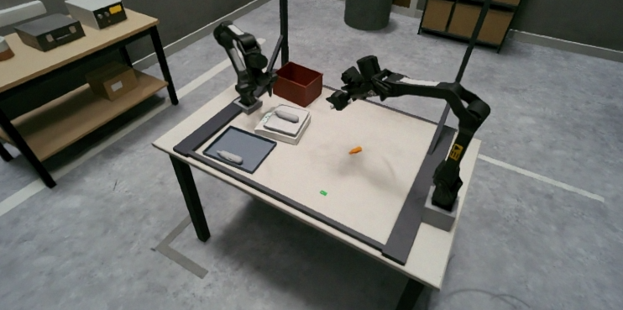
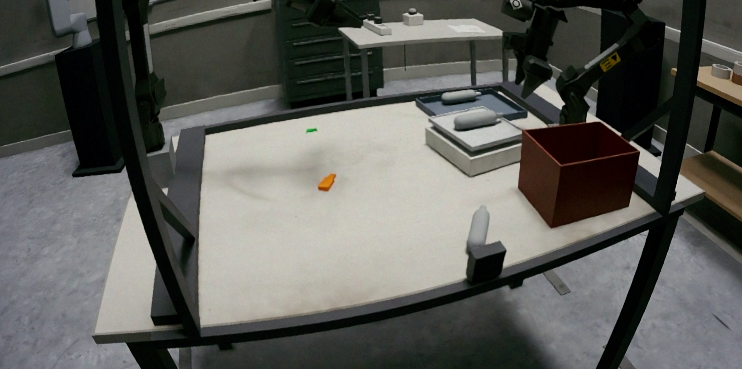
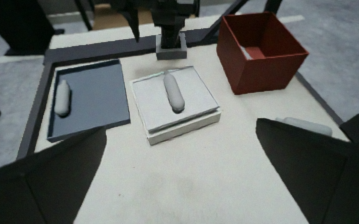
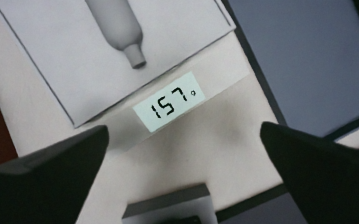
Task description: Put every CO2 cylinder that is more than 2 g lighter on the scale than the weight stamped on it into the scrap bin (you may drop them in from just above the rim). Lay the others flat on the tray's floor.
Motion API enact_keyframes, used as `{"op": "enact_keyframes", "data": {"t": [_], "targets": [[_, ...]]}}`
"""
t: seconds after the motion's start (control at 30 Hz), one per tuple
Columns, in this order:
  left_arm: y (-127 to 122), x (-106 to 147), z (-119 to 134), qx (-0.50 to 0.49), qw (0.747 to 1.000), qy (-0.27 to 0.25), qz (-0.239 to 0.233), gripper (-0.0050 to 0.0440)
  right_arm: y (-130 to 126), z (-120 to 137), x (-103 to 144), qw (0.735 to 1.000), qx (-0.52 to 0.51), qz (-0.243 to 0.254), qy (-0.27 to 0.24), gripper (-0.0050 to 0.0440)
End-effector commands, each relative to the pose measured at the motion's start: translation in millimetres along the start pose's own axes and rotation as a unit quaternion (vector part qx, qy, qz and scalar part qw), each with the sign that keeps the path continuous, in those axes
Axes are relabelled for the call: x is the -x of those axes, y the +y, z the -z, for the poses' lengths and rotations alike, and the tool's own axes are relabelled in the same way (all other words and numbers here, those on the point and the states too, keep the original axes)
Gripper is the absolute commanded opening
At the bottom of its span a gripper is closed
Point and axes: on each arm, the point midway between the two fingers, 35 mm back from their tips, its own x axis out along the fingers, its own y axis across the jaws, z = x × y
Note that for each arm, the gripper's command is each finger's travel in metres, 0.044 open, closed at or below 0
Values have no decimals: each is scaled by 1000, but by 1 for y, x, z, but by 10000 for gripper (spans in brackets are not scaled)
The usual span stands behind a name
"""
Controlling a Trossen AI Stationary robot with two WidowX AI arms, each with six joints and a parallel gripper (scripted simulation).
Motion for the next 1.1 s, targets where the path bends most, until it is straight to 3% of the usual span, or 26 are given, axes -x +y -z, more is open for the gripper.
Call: {"op": "enact_keyframes", "data": {"t": [0.0, 0.3, 0.4, 0.47, 0.63, 0.93, 1.07], "targets": [[0, 7, -11, 1, 1000, -15, -1, 440, 0, 0, 1, 1000, 13, -7, -2, 440], [0, 7, -11, 1, 1000, -15, -1, 440, -1, -2, 2, 1000, 13, -6, -5, 440], [0, 7, -11, 1, 1000, -15, -1, 440, 1, -6, 4, 1000, 21, -9, -7, 368], [0, 7, -11, 1, 1000, -15, -1, 440, 1, -6, 4, 1000, 21, -9, -7, 368], [0, 7, -11, 1, 1000, -15, -1, 440, 8, -25, -1, 998, 65, -23, 0, 252], [0, 7, -11, 1, 1000, -15, -1, 440, 36, -69, -27, 981, 181, -59, 22, 252], [0, 7, -11, 1, 1000, -15, -1, 440, 40, -74, -31, 978, 196, -64, 25, 252]]}}
